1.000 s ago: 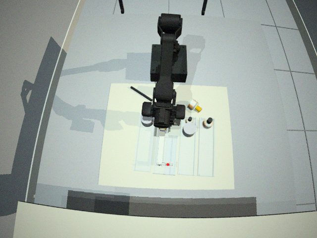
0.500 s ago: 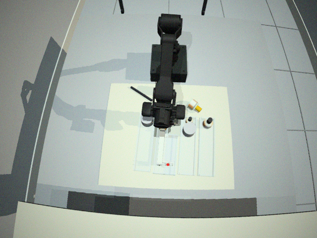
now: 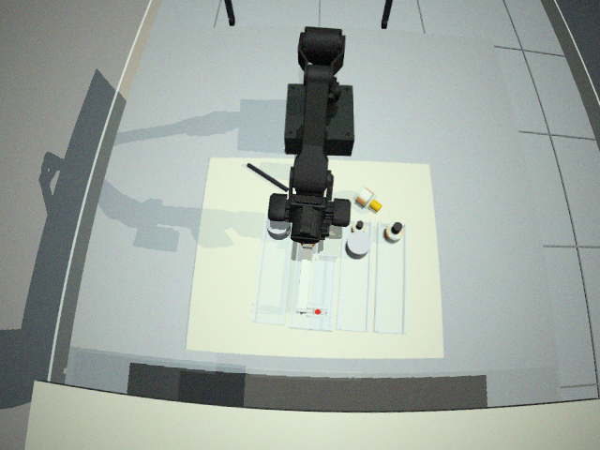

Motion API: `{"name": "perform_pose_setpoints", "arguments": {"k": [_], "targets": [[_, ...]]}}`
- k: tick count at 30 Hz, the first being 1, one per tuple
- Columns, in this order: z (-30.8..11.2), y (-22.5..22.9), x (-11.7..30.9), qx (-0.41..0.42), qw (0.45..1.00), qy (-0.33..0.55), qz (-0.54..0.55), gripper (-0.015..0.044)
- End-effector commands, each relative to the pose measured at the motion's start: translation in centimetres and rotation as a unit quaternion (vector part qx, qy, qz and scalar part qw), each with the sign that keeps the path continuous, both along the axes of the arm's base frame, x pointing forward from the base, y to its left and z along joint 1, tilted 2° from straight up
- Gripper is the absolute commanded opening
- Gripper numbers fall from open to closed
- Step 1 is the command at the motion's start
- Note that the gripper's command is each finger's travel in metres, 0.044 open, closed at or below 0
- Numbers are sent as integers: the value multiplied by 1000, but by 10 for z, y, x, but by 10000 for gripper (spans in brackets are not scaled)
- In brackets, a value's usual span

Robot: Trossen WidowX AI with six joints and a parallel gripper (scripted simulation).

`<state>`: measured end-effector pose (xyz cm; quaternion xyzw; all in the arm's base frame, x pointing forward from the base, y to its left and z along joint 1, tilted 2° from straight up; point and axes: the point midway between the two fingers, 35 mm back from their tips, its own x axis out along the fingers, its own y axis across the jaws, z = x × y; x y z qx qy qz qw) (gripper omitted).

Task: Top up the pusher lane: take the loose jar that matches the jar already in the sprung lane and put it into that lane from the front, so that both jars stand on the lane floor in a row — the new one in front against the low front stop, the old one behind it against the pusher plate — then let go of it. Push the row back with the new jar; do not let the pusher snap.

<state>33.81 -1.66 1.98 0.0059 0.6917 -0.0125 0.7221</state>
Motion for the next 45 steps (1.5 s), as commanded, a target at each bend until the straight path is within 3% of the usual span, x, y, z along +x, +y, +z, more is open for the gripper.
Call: {"name": "perform_pose_setpoints", "arguments": {"k": [1,45], "targets": [[3,0,7,2,1000,-13,1,0],[-8,0,8,2,1000,-13,1,0]]}}
